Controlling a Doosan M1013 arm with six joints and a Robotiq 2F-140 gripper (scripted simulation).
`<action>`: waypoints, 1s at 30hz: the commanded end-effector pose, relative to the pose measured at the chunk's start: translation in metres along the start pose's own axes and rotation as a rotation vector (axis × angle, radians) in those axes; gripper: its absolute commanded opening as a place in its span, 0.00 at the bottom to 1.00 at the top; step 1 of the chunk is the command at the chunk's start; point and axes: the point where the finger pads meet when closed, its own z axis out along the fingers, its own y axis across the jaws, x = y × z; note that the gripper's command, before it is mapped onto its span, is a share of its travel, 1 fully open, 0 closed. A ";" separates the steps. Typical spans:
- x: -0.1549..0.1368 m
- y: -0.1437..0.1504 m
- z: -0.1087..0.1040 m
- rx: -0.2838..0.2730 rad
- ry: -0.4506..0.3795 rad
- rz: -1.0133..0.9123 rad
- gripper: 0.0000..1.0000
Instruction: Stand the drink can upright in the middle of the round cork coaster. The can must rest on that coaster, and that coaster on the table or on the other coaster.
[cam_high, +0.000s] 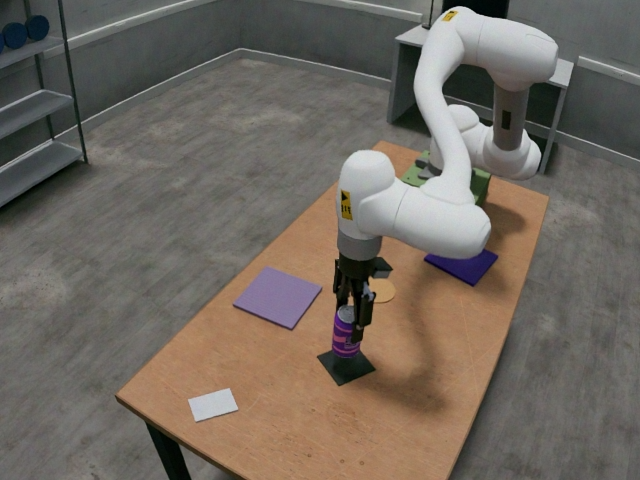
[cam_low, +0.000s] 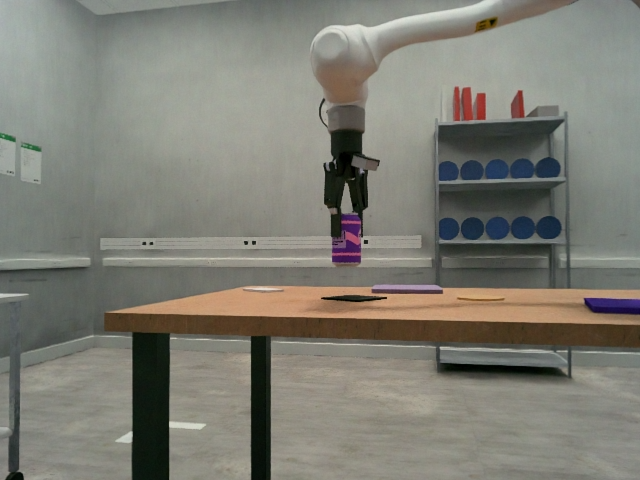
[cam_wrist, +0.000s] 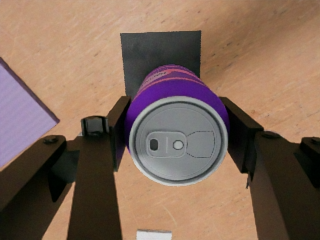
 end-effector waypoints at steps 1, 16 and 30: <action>0.000 0.000 -0.019 -0.001 -0.001 0.000 0.10; 0.001 0.000 -0.028 -0.001 -0.001 0.000 0.10; 0.009 -0.009 -0.030 -0.001 -0.001 0.000 0.10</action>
